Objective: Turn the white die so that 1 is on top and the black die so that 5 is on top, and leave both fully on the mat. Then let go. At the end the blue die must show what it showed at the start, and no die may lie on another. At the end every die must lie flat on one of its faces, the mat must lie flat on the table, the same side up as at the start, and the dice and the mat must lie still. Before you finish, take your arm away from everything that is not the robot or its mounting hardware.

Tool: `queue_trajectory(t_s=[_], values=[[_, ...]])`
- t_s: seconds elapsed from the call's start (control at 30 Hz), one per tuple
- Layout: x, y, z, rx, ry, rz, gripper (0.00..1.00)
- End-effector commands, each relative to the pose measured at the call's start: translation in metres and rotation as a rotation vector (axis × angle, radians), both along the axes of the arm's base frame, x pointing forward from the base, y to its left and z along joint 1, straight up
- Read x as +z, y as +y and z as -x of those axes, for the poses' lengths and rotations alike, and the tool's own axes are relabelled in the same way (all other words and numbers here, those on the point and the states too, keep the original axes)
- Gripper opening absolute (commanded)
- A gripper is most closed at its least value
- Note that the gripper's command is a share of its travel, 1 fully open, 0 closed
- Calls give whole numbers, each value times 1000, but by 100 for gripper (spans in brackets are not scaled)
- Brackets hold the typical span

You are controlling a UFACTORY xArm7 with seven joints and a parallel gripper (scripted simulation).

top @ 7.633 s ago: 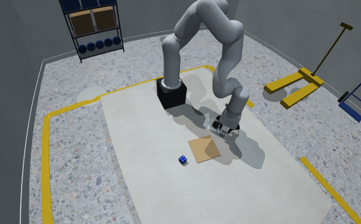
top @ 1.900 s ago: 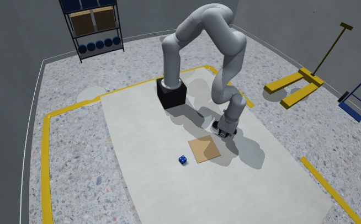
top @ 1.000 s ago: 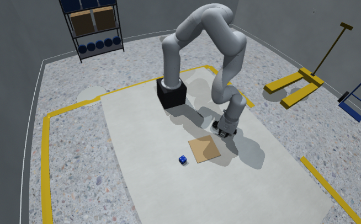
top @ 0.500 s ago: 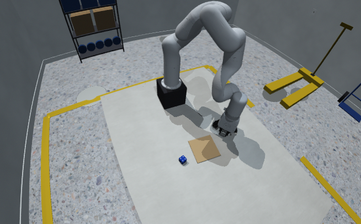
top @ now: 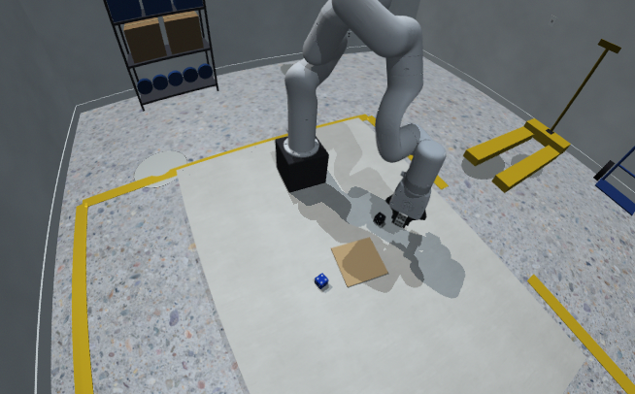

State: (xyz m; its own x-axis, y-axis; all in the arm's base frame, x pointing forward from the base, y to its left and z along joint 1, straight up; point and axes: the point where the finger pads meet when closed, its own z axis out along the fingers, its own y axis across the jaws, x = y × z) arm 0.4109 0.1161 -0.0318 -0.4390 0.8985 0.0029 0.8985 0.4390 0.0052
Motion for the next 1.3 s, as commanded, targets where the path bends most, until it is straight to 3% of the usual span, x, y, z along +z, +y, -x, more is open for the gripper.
queue_trajectory(t_s=[0.0, 0.3, 0.4, 0.7, 1.07, 1.27], values=[[14, 0, 0, 1, 0, 5, 27], [13, 0, 0, -20, 0, 5, 27], [9, 2, 0, -182, 2, 4, 27], [5, 3, -1, -353, 3, 3, 27], [-1, 6, -3, -686, 1, 2, 27], [-2, 6, -3, -706, 1, 1, 27]])
